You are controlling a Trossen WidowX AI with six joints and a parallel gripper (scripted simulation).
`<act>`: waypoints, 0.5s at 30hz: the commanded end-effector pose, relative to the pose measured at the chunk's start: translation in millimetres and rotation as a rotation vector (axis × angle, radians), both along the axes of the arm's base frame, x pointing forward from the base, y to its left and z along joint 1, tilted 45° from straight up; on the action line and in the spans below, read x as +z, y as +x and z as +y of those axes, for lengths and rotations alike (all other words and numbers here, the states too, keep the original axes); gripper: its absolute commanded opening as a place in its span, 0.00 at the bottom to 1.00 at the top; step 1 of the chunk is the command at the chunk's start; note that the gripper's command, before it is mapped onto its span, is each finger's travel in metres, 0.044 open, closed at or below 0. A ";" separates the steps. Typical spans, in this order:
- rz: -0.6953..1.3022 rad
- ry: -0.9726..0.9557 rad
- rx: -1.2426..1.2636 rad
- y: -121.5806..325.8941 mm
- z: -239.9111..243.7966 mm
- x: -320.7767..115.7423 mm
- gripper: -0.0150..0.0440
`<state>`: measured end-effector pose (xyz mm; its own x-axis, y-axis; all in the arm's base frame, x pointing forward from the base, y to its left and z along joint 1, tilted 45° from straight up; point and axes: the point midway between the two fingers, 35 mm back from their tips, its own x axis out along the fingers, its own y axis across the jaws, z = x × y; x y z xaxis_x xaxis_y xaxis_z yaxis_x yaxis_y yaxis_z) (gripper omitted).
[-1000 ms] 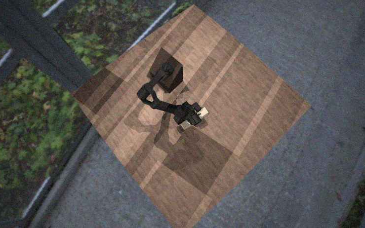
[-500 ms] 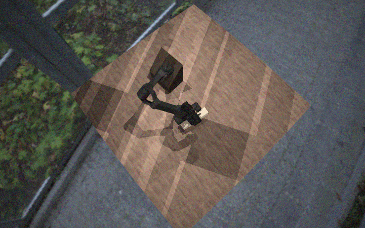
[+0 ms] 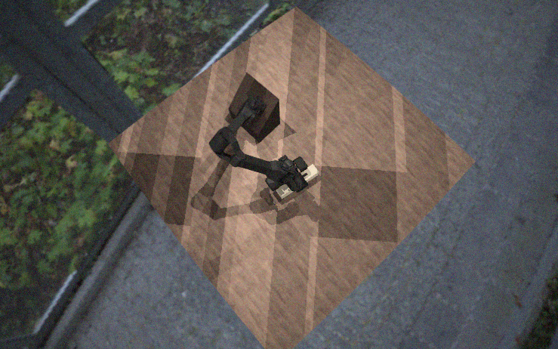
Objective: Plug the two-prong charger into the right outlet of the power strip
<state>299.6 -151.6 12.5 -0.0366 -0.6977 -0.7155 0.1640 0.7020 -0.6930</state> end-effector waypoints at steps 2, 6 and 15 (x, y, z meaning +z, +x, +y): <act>-0.029 0.000 0.010 7.7 1.6 3.1 0.25; -0.029 0.000 0.010 7.8 1.2 2.7 0.25; -0.029 0.000 0.010 7.9 0.4 1.9 0.25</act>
<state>299.8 -151.6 12.3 -0.0353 -0.6979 -0.7154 0.1653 0.7019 -0.6929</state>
